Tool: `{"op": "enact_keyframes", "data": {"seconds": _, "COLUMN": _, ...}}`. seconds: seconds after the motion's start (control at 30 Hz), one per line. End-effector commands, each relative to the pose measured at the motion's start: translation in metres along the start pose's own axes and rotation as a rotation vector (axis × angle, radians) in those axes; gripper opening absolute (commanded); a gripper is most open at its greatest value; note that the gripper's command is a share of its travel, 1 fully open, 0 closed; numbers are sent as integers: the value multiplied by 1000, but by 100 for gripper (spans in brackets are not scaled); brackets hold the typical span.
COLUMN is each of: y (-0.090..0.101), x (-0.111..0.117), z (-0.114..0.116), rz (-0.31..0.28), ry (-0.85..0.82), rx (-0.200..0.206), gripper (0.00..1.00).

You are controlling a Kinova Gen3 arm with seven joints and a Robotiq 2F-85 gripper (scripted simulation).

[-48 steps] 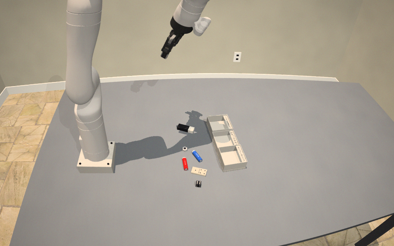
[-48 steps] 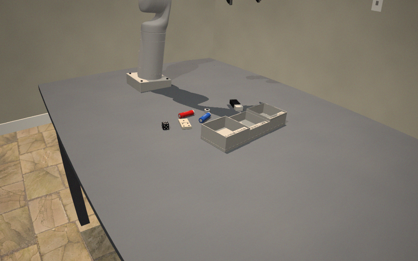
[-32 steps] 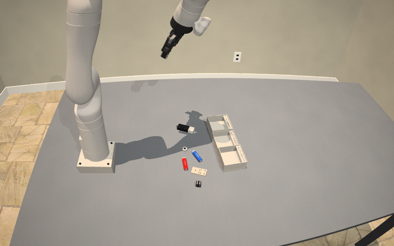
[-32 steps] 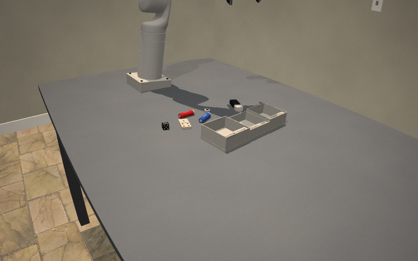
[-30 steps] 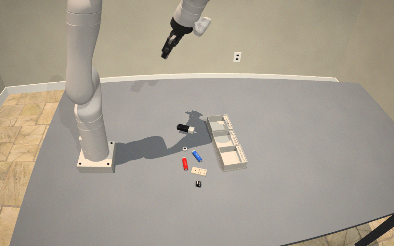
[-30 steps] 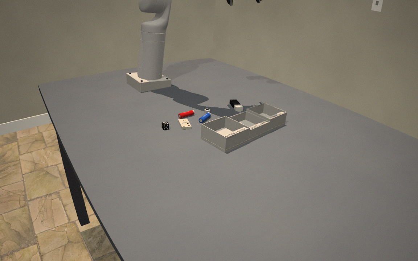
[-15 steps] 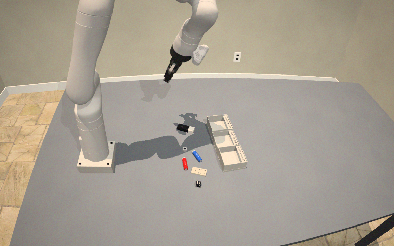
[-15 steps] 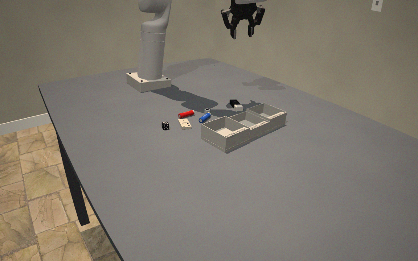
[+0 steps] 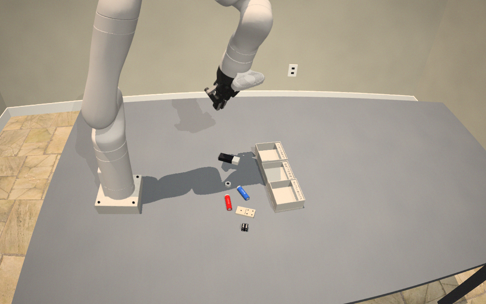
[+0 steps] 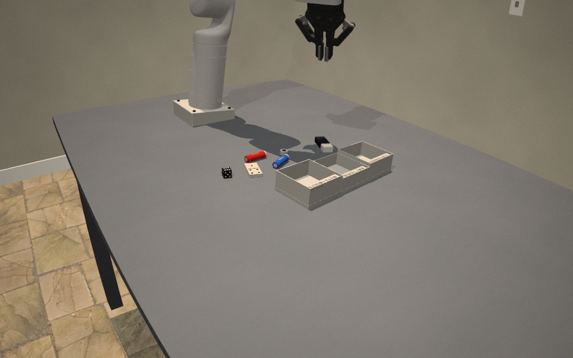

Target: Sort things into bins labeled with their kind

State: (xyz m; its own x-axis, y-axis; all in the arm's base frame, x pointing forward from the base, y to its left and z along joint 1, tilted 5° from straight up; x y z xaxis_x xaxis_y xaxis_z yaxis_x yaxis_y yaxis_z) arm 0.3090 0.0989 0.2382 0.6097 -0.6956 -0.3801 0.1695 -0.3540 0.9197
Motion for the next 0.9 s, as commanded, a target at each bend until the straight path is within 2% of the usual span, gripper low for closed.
{"op": "enact_keyframes", "data": {"seconds": 0.0, "y": 2, "x": 5, "z": 1, "rz": 28, "ry": -148, "rx": -6, "gripper": 9}}
{"op": "enact_keyframes", "data": {"seconds": 0.07, "y": 2, "x": 5, "z": 1, "rz": 28, "ry": -148, "rx": -6, "gripper": 9}}
{"op": "enact_keyframes", "data": {"seconds": 0.13, "y": 6, "x": 16, "z": 4, "rz": 45, "ry": -247, "rx": -1, "gripper": 9}}
{"op": "enact_keyframes", "data": {"seconds": 0.57, "y": 18, "x": 49, "z": 16, "rz": 145, "ry": -884, "rx": 61, "gripper": 9}}
{"op": "enact_keyframes", "data": {"seconds": 0.63, "y": 18, "x": 49, "z": 16, "rz": 145, "ry": -884, "rx": 61, "gripper": 9}}
{"op": "enact_keyframes", "data": {"seconds": 0.7, "y": 22, "x": 60, "z": 20, "rz": 159, "ry": -984, "rx": 77, "gripper": 9}}
{"op": "enact_keyframes", "data": {"seconds": 0.87, "y": 27, "x": 70, "z": 24, "rz": 188, "ry": -1228, "rx": 121, "gripper": 9}}
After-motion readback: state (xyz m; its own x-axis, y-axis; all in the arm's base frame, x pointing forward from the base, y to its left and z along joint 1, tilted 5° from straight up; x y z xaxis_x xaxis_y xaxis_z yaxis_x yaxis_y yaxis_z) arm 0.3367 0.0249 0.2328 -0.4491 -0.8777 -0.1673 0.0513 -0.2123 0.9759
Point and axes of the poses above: the point where the finger pads meet when closed, its own y axis back along the fingers, its own z axis across the jaws, x = y × z, the point moved 4 cm from there along y, back along the fingers, and after that the axes turned 10 degrees about y, right-handed, at the moved point
